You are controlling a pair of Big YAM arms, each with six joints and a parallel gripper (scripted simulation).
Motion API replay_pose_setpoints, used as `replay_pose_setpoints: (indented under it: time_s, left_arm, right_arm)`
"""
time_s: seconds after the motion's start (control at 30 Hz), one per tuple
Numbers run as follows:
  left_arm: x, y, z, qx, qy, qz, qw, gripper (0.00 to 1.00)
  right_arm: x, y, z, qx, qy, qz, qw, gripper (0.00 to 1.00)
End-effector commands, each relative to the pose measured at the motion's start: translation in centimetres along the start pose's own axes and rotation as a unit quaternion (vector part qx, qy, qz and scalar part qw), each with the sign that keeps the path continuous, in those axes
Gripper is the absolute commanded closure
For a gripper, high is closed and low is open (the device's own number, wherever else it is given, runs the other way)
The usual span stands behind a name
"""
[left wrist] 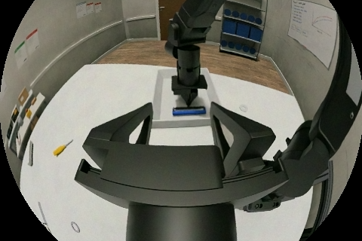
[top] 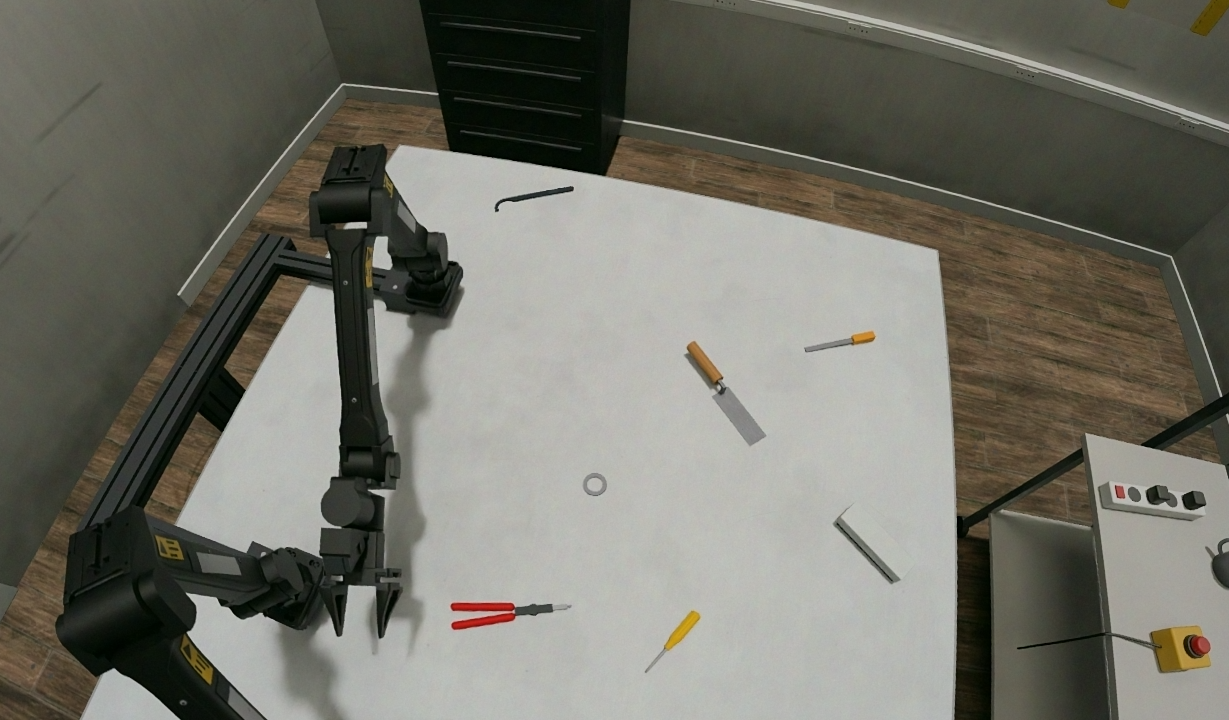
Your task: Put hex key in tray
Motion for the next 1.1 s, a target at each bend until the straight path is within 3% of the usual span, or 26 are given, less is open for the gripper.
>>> replay_pose_setpoints:
  time_s: [0.0, 0.3, 0.53, 0.6, 1.07]
  left_arm:
    - [-2.8, 0.6, 1.6, -0.005, -0.032, -0.003, 0.999, 0.35]
    - [-2.8, 0.6, 1.6, -0.005, -0.032, -0.003, 0.999, 0.35]
    - [-2.8, 0.6, 1.6, -0.005, -0.032, -0.003, 0.999, 0.35]
    - [-2.8, 0.6, 1.6, -0.005, -0.032, -0.003, 0.999, 0.35]
    - [-2.8, 0.6, 1.6, -0.005, -0.032, -0.003, 0.999, 0.35]
  right_arm:
    - [-3.2, 2.1, -2.3, -0.018, -0.035, -0.007, 0.999, 1.00]
    - [-1.6, 1.1, 1.8, -0.011, -0.020, -0.010, 1.000, 1.00]
    - [-1.2, 0.9, 0.4, -0.012, -0.024, -0.010, 1.000, 1.00]
    - [-2.4, 1.1, 0.4, -0.011, -0.021, -0.008, 1.000, 0.82]
    - [-4.6, 1.1, -2.9, -0.027, -0.060, -0.006, 0.998, 0.82]
Point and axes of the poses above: on each arm, the point where the finger pads meet when closed, its own z axis out along the fingers, its own y axis across the jaws, x = y × z, the point moved 4 cm from there along -z, back along the fingers, and after that the axes turned 2 degrees about -z, right-handed, at the moved point
